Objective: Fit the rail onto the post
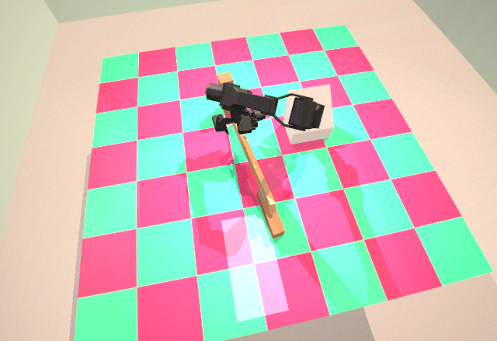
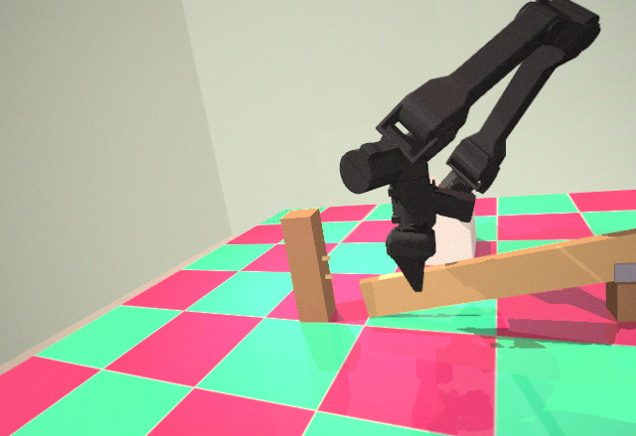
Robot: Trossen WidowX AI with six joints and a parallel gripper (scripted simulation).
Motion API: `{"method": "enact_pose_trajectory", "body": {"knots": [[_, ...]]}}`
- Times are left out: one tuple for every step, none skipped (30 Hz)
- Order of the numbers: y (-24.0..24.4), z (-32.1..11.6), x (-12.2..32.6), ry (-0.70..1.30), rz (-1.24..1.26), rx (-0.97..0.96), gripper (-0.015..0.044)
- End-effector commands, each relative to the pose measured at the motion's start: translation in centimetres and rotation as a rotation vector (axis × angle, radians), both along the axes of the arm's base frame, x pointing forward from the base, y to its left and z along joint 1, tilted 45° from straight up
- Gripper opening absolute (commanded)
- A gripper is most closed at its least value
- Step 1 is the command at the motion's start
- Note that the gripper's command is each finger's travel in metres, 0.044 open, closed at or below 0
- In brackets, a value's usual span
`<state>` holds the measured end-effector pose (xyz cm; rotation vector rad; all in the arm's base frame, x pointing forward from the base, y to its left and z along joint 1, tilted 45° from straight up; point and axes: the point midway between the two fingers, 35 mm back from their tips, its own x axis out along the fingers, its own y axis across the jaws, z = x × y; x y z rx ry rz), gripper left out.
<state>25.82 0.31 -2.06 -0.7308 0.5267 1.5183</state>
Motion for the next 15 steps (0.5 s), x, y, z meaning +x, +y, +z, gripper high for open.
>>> {"method": "enact_pose_trajectory", "body": {"knots": [[0.5,-0.5,0.0,0.001,-0.004,0.004,0.0440],[0.6,-0.6,0.0,0.001,-0.004,0.004,0.0440],[0.7,-0.7,0.0,0.001,-0.003,0.004,0.0440],[0.8,-0.8,0.0,0.001,-0.003,0.004,0.0440],[1.0,-0.9,0.0,0.001,-0.003,0.004,0.0440],[1.1,-1.0,0.0,0.001,-0.003,0.004,0.0440],[1.2,-1.1,0.0,0.001,-0.003,0.004,0.0440],[1.3,-1.2,0.0,0.001,-0.003,0.005,0.0440],[1.4,-1.4,0.0,0.001,-0.003,0.005,0.0440],[1.5,-1.5,0.0,0.001,-0.003,0.005,0.0440],[1.7,-1.6,0.0,0.001,-0.003,0.005,0.0440],[1.8,-1.7,0.0,0.001,-0.003,0.006,0.0440],[1.9,-1.8,0.0,0.001,-0.003,0.006,0.0440],[2.0,-1.9,-0.1,0.001,-0.003,0.006,0.0440],[2.1,-2.0,-0.1,0.001,-0.003,0.006,0.0440]]}}
